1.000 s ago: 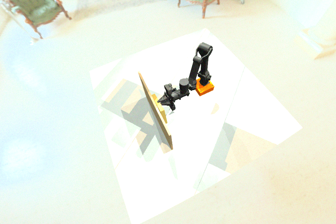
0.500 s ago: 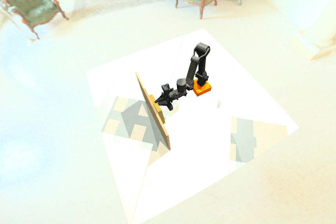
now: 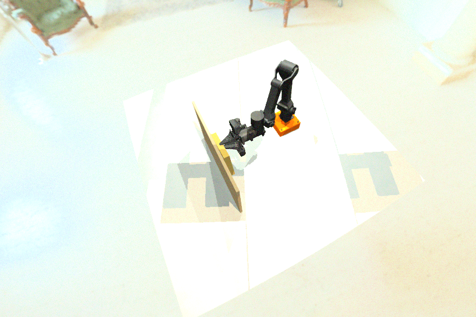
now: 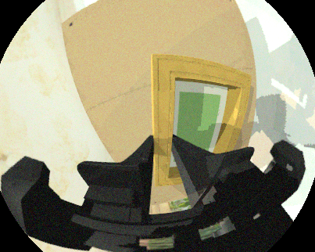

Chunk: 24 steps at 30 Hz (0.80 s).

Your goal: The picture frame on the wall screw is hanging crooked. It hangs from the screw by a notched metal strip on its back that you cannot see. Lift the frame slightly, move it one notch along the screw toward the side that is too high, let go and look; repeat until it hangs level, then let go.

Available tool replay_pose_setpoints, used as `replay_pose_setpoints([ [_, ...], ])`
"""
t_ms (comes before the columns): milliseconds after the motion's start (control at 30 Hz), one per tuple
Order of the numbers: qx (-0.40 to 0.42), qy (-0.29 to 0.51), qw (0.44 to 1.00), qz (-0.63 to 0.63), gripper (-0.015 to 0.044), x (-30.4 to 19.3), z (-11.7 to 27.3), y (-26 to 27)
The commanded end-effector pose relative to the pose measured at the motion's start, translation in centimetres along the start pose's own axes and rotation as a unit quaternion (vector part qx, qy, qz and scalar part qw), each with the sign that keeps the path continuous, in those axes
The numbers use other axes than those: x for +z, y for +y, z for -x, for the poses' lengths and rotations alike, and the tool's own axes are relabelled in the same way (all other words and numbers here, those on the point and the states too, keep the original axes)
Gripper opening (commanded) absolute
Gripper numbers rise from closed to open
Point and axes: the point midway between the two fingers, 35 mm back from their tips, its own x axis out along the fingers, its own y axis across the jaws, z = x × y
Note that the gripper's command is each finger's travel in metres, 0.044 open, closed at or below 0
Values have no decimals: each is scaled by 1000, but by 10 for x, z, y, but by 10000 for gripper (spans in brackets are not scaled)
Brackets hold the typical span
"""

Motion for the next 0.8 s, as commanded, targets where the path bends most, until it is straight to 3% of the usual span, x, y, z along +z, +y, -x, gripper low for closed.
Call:
replay_pose_setpoints([
  [0, 2, 2, 1000, -4, 0, -1, 0, 2],
  [767, 2, 2, 1000, -4, 0, -1, 0, 3],
])
